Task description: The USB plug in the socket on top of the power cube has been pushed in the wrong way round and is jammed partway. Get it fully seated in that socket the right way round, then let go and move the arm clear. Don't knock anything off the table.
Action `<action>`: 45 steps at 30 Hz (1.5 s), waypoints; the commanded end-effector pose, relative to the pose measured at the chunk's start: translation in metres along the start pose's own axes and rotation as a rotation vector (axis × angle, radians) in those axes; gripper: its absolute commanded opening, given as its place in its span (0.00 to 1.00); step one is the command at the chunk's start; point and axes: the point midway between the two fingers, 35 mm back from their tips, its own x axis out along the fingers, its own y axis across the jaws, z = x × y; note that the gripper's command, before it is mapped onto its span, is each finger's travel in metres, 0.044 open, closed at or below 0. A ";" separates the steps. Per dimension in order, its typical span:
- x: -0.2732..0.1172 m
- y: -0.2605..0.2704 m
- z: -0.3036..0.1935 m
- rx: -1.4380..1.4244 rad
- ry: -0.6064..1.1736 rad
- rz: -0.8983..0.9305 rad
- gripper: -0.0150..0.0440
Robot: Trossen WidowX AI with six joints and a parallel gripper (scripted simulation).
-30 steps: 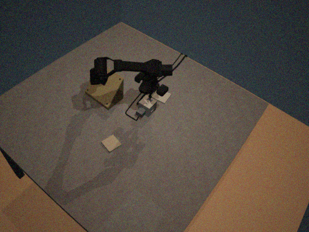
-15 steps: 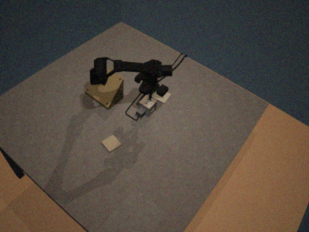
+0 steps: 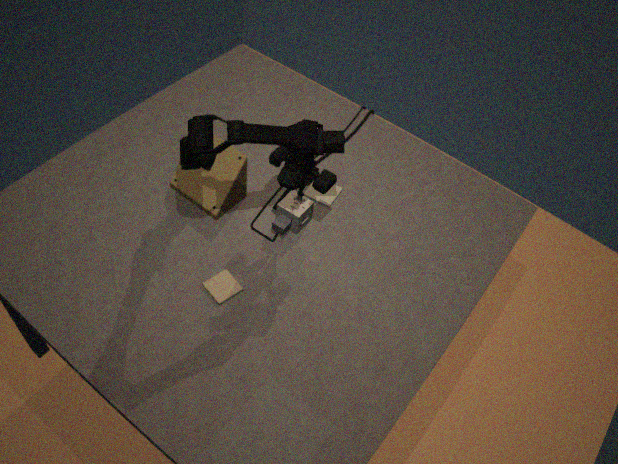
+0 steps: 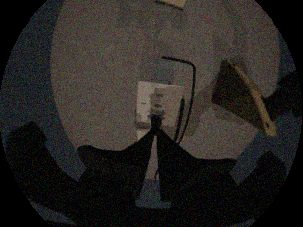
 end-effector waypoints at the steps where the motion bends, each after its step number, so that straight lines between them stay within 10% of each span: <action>1: 0.001 -0.001 0.000 -0.005 0.003 -0.003 0.25; 45: 0.006 -0.001 0.000 -0.005 0.003 -0.003 0.25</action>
